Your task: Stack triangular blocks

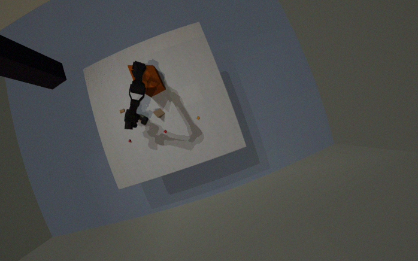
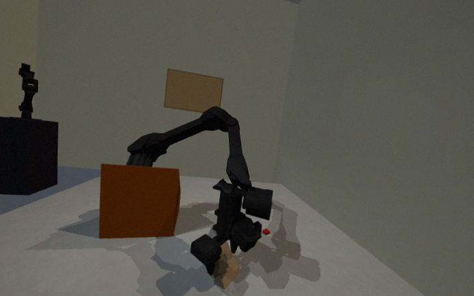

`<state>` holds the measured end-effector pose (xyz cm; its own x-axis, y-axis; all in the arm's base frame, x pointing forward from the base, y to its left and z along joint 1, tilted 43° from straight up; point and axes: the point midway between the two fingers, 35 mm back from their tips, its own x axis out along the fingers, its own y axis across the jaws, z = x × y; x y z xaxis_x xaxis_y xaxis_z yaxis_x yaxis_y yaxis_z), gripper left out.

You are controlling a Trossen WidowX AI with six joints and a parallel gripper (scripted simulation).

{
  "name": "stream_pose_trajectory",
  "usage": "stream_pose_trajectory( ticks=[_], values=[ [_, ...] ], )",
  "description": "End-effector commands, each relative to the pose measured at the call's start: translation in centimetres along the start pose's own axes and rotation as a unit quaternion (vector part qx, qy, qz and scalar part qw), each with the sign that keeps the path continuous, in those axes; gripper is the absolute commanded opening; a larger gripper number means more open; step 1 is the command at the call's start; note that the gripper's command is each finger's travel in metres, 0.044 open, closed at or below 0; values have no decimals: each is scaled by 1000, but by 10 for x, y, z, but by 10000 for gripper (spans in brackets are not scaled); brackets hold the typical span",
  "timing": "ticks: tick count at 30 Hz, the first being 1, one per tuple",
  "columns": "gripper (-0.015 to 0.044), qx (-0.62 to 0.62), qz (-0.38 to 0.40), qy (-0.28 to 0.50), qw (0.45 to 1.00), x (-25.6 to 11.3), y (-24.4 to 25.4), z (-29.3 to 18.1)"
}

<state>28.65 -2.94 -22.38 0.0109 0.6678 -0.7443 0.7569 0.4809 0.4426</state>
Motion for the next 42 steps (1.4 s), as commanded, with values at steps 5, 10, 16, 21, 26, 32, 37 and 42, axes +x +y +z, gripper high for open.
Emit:
stream_pose_trajectory(
  ticks=[5,10,16,21,26,32,37,42],
  values=[
    [440,4,2,4,1000,15,-1,-3],
    [414,5,2,4,1000,18,-1,-4],
    [295,5,2,4,1000,18,-1,-4],
    [262,5,2,4,1000,18,-1,-4],
    [131,4,2,4,1000,16,-1,-3],
    [0,3,1,3,1000,-10,-1,-3],
    [0,3,1,3,1000,-13,-1,-3],
    [0,17,3,3,1000,-11,-1,-2]
  ],
)
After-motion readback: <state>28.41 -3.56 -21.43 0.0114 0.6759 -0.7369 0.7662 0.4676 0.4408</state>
